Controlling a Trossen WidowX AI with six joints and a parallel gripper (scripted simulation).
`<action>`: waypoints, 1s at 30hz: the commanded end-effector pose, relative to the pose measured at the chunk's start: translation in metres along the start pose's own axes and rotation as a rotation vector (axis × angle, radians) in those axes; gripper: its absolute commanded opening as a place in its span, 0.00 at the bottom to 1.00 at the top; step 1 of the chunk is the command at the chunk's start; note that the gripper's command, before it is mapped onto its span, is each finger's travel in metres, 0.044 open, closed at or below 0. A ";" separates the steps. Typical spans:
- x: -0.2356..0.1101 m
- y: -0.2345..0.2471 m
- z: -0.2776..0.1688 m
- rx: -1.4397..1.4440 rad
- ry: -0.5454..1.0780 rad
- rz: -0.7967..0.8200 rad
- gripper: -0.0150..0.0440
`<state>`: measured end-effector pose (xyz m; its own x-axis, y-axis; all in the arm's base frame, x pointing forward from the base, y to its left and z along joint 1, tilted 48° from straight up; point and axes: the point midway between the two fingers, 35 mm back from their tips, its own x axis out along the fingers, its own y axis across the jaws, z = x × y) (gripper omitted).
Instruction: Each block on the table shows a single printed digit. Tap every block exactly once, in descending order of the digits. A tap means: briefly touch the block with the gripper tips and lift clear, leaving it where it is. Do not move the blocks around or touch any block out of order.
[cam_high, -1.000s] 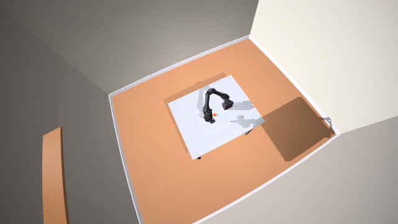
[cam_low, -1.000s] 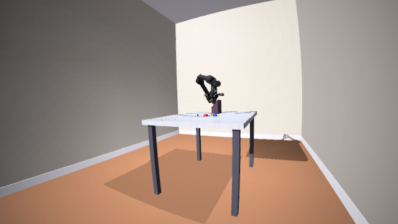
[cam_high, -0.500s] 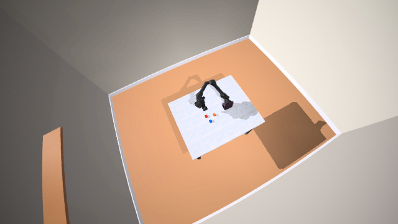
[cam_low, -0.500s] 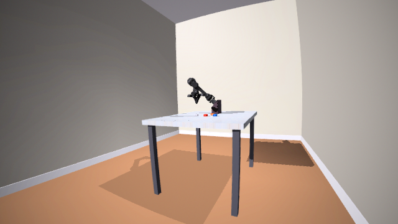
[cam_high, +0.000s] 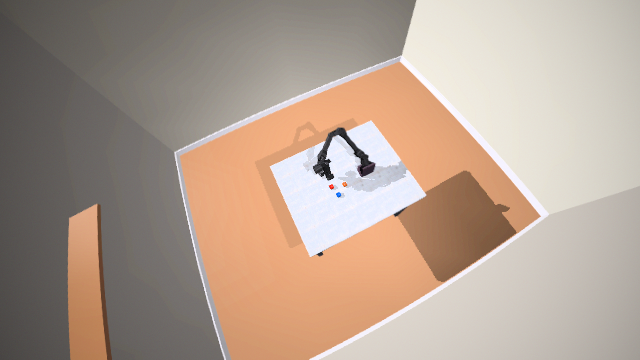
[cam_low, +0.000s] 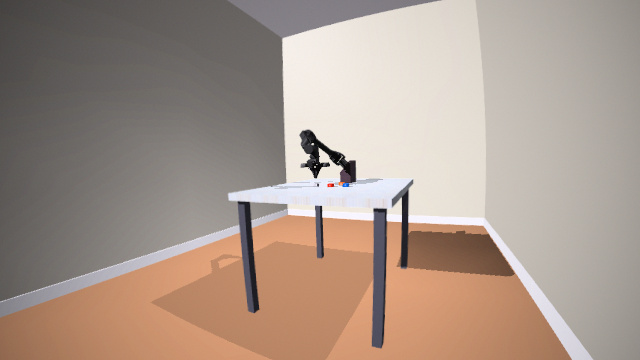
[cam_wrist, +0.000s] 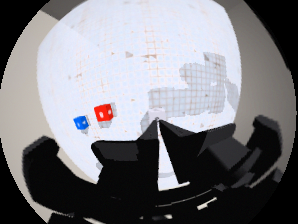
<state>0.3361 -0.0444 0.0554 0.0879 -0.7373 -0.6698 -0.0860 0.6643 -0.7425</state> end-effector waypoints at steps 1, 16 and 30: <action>0.008 0.002 -0.001 -0.016 -0.010 -0.006 0.29; 0.030 0.002 0.000 -0.016 -0.010 -0.007 0.29; 0.010 0.002 -0.001 -0.015 -0.010 -0.006 0.29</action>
<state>0.3344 -0.0642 0.0346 0.0819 -0.7419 -0.6655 -0.1085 0.6571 -0.7459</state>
